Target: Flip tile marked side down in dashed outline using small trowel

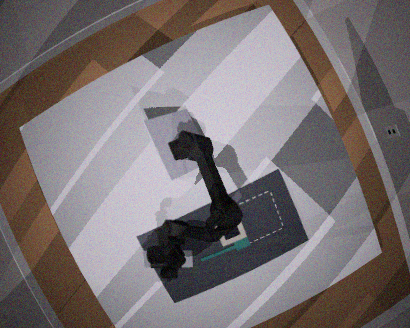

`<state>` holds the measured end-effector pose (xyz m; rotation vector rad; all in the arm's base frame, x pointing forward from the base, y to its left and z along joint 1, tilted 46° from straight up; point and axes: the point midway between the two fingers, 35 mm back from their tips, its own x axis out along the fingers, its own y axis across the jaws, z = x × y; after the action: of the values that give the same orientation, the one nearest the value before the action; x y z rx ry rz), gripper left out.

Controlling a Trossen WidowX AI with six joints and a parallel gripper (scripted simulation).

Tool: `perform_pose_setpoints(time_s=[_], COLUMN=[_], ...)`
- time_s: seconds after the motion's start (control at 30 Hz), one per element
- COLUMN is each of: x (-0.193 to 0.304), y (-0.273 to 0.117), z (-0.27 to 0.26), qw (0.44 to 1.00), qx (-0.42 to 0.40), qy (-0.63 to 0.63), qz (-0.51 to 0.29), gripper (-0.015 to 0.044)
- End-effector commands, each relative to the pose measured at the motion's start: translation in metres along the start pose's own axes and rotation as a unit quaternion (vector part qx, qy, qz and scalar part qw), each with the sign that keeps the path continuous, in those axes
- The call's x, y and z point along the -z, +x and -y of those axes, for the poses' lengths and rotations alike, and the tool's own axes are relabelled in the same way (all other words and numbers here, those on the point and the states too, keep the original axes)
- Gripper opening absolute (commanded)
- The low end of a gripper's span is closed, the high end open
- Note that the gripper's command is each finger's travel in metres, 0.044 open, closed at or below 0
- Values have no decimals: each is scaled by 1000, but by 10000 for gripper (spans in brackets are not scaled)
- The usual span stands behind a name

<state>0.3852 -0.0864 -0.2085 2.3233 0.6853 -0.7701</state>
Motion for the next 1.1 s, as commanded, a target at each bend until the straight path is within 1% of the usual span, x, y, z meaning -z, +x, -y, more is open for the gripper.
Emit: perform_pose_setpoints(time_s=[0.0,0.07,0.83,0.9,1.07], x=[0,0,0,0,-1], y=[3,3,3,1,-16], z=[-4,-4,-4,-7,-29], qw=[1000,1000,1000,1000,1000], qx=[-6,-6,-6,-6,-7], qy=[-1,-1,-1,-1,-4], qz=[0,0,0,0,2], gripper=[247,195,42,0,0])
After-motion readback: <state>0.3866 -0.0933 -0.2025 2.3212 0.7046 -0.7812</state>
